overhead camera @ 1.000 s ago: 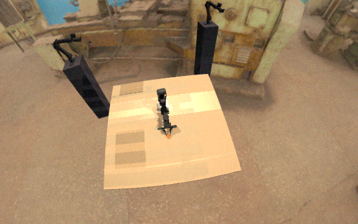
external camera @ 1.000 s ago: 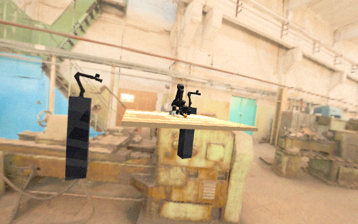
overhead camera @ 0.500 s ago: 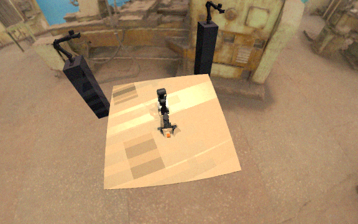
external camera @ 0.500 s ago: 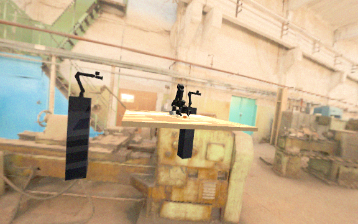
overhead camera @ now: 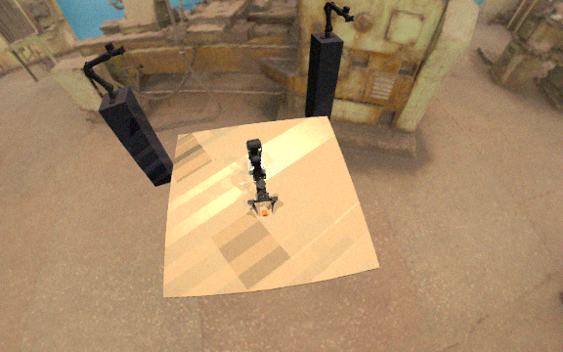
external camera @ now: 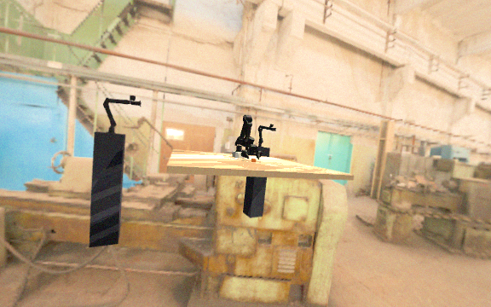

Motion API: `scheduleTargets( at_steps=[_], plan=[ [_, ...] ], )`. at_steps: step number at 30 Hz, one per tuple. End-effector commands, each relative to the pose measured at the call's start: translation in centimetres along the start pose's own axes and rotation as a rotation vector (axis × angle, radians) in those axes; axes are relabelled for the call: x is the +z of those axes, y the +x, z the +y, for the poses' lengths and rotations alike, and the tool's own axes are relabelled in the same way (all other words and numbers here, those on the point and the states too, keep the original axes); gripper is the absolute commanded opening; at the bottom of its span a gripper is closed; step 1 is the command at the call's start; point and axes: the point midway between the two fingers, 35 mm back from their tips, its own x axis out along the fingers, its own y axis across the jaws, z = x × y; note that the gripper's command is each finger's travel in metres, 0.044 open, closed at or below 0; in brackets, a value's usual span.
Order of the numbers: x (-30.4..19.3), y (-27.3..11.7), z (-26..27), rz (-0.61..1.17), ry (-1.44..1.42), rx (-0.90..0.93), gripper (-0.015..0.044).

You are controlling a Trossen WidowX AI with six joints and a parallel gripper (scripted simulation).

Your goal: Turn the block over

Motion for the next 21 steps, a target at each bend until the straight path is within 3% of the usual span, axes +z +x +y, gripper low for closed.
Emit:
scheduleTargets(
  at_steps=[1, 15, 21],
  plan=[
    [0.0, 0.0, 0.0, -0.002, -0.005, -0.004, 0.0440],
    [0.1, 0.0, 0.0, 0.004, -0.006, -0.004, 0.0440],
    [1.5, 0.5, 0.1, 0.194, -0.007, -0.003, 0.0440]
  ],
)
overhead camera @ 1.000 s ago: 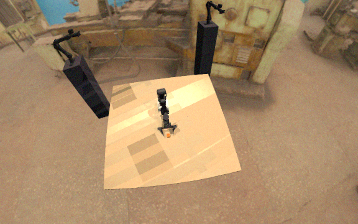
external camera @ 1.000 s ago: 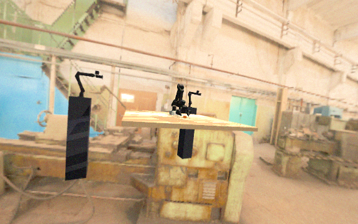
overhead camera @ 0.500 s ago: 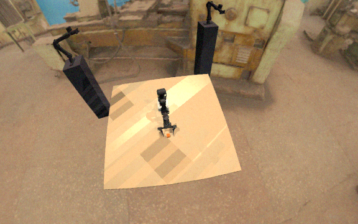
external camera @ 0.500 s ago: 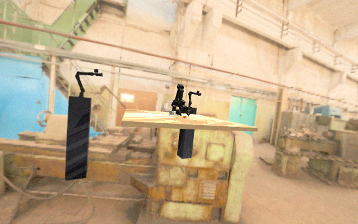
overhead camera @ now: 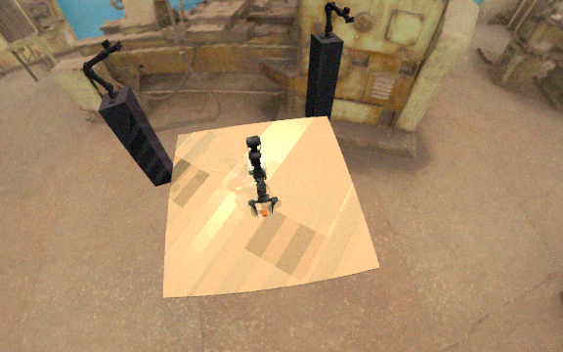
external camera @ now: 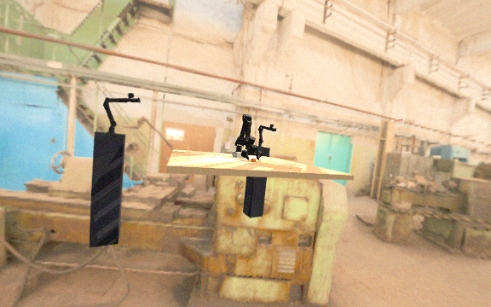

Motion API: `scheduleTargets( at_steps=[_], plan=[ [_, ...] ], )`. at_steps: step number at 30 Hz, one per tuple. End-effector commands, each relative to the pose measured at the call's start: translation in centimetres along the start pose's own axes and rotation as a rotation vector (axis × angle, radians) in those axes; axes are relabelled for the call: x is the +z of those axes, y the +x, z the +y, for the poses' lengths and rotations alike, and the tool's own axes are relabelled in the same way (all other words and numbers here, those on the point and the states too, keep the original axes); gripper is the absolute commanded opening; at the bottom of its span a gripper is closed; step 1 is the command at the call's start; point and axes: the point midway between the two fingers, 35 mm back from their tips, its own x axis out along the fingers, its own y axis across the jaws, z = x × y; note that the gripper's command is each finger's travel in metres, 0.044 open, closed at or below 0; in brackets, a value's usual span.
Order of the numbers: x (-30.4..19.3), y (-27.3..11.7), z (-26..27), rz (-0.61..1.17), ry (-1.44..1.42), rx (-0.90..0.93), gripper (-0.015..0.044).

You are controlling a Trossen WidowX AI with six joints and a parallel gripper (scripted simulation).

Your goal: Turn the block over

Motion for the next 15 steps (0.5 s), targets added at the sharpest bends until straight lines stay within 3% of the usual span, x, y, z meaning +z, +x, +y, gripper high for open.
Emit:
scheduleTargets(
  at_steps=[1, 10, 15],
  plan=[
    [2.2, -0.3, 0.1, 0.126, -0.001, 0.002, 0.0440],
    [4.8, -5.7, -0.1, 0.393, 0.002, 0.001, 0.0440],
    [4.9, -5.9, -0.1, 0.398, 0.002, 0.001, 0.0440]
  ],
)
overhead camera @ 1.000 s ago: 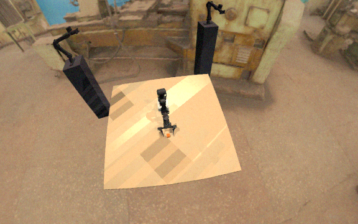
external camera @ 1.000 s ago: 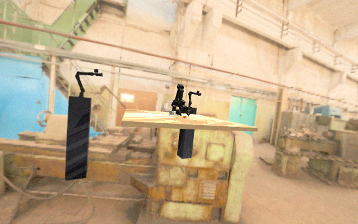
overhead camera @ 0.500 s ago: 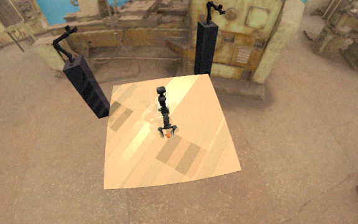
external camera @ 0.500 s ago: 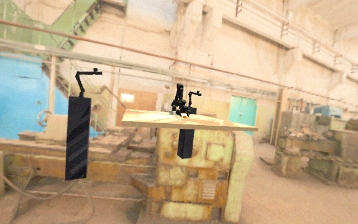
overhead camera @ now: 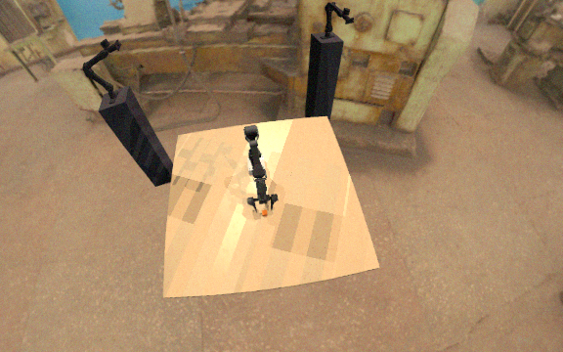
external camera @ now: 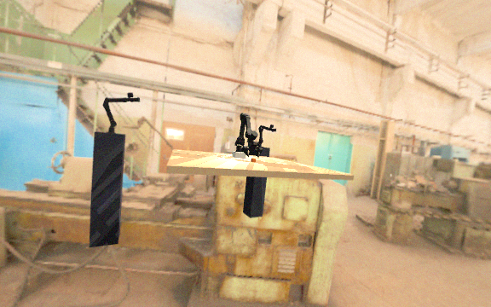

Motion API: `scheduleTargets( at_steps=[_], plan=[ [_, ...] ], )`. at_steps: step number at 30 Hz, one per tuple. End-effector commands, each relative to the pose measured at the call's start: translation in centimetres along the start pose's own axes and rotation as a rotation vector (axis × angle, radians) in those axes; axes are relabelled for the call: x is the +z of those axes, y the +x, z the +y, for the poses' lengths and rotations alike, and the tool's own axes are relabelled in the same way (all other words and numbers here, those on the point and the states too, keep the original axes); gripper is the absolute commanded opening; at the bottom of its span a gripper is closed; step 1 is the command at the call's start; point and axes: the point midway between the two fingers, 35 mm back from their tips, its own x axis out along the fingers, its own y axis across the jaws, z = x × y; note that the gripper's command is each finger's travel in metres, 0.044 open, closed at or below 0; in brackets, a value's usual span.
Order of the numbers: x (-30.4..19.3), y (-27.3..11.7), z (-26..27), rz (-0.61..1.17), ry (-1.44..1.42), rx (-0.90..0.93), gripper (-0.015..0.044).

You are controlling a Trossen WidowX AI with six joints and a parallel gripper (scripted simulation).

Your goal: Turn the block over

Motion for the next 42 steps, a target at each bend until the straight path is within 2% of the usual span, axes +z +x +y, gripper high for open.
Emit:
scheduleTargets(
  at_steps=[1, 12, 29, 34, 38, 42],
  plan=[
    [1.6, -4.5, 0.0, 0.131, 0.014, 0.011, 0.0440],
    [1.9, -4.4, 0.0, 0.152, 0.013, 0.011, 0.0440],
    [6.0, -3.8, 0.1, 0.678, 0.010, 0.014, 0.0440],
    [6.1, -3.8, 0.2, 0.684, 0.010, 0.015, 0.0440],
    [4.1, -1.3, 0.2, 0.684, 0.010, 0.015, 0.0440],
    [3.9, -1.1, 0.2, 0.684, 0.010, 0.015, 0.0440]
  ],
)
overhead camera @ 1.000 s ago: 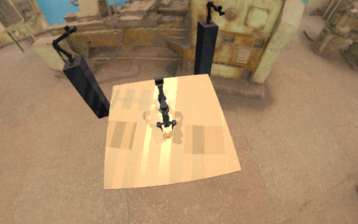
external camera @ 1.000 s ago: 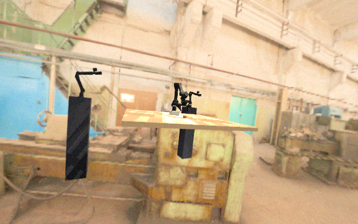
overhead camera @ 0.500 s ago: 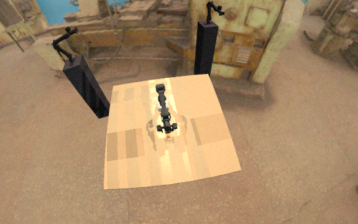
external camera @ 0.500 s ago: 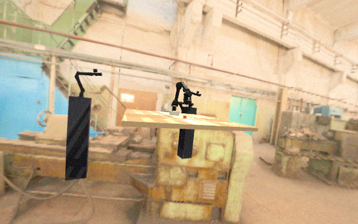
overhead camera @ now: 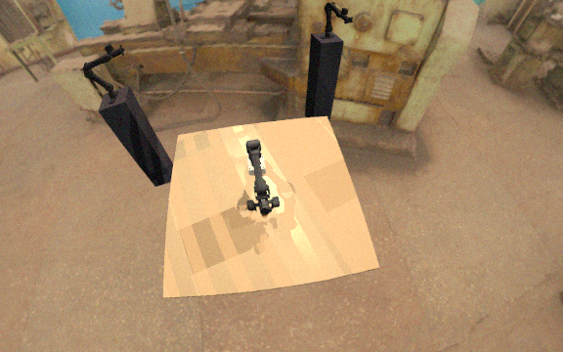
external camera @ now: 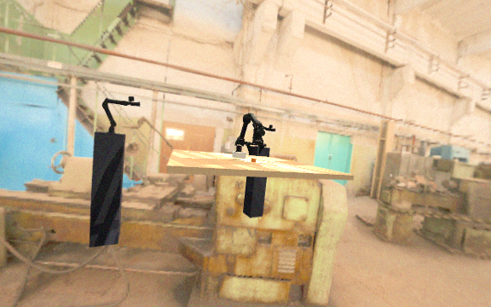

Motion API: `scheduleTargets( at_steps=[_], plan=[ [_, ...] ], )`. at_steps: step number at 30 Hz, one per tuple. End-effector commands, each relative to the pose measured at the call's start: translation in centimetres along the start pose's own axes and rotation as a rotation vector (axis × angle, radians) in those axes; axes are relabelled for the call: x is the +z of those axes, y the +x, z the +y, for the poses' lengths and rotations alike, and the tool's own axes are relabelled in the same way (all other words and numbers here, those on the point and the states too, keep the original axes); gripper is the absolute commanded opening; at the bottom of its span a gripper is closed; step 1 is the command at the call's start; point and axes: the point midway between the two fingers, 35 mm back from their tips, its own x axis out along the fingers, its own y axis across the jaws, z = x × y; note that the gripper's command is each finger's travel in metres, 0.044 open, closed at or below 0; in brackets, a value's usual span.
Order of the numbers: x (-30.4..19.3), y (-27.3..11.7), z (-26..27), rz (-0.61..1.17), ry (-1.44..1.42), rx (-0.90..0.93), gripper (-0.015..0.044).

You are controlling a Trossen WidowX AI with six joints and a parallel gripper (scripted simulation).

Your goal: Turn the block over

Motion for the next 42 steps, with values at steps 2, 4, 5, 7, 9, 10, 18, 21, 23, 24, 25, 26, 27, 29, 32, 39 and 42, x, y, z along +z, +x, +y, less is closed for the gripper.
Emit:
scheduleTargets(
  at_steps=[2, 4, 5, 7, 9, 10, 18, 21, 23, 24, 25, 26, 27, 29, 32, 39, 42],
  plan=[
    [-0.1, 1.2, 0.1, 0.004, 0.002, 0.004, 0.0440],
    [-0.1, 2.1, 0.0, 0.004, 0.002, 0.004, 0.0440],
    [-0.2, 2.3, 0.0, 0.004, 0.002, 0.004, 0.0440],
    [-0.1, 2.4, 0.0, 0.004, 0.002, 0.004, 0.0440],
    [-0.1, 2.7, 0.0, 0.004, 0.002, 0.004, 0.0440],
    [-0.1, 2.8, 0.0, 0.004, 0.002, 0.004, 0.0440],
    [-0.1, 4.1, 0.0, 0.004, 0.002, 0.004, 0.0440],
    [-0.1, 4.6, 0.0, 0.004, 0.002, 0.004, 0.0440],
    [-0.2, 5.0, 0.0, 0.004, 0.002, 0.004, 0.0440],
    [-0.2, 5.1, 0.0, 0.004, 0.002, 0.004, 0.0440],
    [-0.2, 5.3, 0.0, 0.004, 0.002, 0.004, 0.0440],
    [-0.2, 5.4, 0.0, 0.004, 0.002, 0.004, 0.0440],
    [-0.2, 5.5, 0.0, 0.004, 0.002, 0.004, 0.0440],
    [-0.2, 5.5, 0.0, 0.004, 0.002, 0.004, 0.0414],
    [-0.2, 5.5, 0.0, 0.004, 0.002, 0.004, 0.0335],
    [-0.2, 5.5, 0.0, 0.004, 0.002, 0.004, 0.0151],
    [-0.2, 5.5, 0.0, 0.004, 0.002, 0.004, 0.0112]
  ],
)
